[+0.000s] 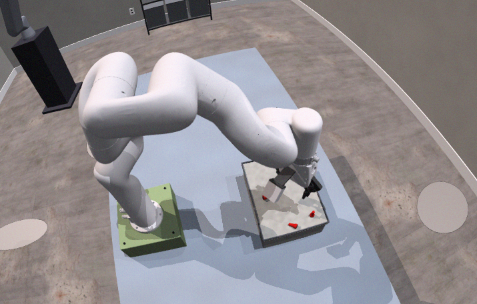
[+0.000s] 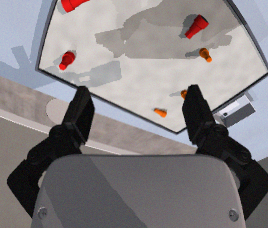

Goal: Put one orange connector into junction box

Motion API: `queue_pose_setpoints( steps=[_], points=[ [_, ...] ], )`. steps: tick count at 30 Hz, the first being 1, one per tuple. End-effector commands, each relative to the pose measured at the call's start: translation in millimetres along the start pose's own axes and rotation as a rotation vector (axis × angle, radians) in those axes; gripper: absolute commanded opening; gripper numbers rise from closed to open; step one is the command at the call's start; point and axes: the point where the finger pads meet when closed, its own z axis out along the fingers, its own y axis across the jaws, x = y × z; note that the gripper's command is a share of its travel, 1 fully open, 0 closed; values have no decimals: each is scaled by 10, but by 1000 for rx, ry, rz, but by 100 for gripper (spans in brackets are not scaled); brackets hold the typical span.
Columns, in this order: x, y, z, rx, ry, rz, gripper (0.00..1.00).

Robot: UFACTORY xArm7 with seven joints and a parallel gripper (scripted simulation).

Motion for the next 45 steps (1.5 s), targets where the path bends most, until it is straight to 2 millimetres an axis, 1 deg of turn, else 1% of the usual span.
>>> queue_pose_setpoints(
  steps=[1, 6, 13, 17, 23, 27, 29, 34, 45],
  points=[
    [-10, -11, -17, 3, -3, 0, 100],
    [-17, -5, -17, 4, -3, -2, 100],
    [-109, 74, -9, 4, -3, -33, 100],
    [-264, 216, 5, 6, -3, -85, 100],
    [-538, 500, 28, 9, -4, -183, 100],
    [-677, 661, 39, 10, -6, -235, 100],
    [-677, 661, 39, 10, -6, -235, 100],
    [-754, 758, 45, 11, -7, -265, 100],
    [-760, 765, 46, 11, -7, -268, 100]
  ],
)
